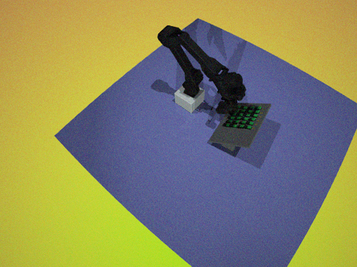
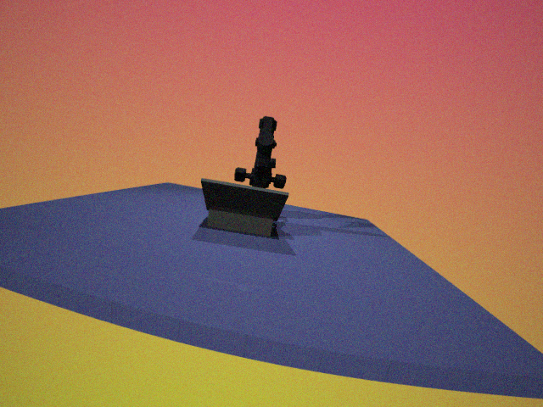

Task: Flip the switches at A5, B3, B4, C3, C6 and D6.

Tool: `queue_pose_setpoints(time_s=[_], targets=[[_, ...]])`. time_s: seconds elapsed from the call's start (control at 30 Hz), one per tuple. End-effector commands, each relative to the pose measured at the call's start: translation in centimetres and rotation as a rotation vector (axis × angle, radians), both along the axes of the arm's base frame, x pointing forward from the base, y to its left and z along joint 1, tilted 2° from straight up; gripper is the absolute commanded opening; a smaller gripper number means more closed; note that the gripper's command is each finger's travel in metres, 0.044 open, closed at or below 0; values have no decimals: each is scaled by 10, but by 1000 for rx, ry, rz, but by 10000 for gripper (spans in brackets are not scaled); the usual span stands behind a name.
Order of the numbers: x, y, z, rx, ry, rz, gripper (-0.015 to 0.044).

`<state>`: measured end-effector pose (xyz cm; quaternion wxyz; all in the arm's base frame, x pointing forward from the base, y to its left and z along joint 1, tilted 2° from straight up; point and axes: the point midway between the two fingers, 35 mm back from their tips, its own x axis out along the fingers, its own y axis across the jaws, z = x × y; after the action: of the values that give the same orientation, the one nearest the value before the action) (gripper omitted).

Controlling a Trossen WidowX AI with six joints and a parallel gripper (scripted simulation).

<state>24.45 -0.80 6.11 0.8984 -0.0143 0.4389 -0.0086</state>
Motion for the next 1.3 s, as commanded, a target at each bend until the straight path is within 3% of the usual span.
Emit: queue_pose_setpoints(time_s=[0.0, 1.27], targets=[[0, -1, -6, 0, 9, -6, 0], [7, -1, -16, 0, 8, -6, 0]])
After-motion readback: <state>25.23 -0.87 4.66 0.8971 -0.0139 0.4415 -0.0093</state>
